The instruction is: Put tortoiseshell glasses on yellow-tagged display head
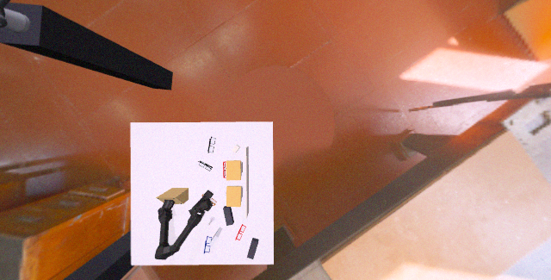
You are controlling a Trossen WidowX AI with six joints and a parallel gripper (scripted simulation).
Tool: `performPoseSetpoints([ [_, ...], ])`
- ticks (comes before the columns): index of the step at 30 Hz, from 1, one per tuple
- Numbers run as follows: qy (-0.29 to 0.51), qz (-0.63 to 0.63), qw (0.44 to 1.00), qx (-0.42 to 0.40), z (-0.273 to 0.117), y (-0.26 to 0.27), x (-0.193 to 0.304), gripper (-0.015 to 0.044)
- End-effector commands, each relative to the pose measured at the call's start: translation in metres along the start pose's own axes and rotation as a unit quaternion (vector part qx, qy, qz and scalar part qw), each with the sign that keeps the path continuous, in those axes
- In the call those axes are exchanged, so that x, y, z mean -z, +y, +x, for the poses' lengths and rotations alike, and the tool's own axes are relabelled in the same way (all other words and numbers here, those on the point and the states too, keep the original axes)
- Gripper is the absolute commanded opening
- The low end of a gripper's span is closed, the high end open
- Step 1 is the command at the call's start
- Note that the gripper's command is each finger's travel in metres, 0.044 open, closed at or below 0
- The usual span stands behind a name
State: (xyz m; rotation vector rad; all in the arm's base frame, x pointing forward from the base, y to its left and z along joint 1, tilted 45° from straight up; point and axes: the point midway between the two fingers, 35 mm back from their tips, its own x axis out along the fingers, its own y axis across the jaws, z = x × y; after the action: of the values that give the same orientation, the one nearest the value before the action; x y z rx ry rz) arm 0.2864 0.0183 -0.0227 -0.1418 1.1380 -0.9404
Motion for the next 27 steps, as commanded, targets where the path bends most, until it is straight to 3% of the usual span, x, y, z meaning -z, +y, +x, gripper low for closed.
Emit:
performPoseSetpoints([
  [1,-0.001,0.006,1.000,-0.005,-0.028,0.001,-0.001,0.0000],
  [5,-0.002,0.006,1.000,-0.003,-0.050,0.000,0.001,0.0000],
  [12,-0.002,-0.009,1.000,-0.004,-0.052,-0.001,-0.001,0.0000],
  [27,0.003,-0.178,0.984,-0.013,-0.053,-0.031,-0.038,0.0000],
])
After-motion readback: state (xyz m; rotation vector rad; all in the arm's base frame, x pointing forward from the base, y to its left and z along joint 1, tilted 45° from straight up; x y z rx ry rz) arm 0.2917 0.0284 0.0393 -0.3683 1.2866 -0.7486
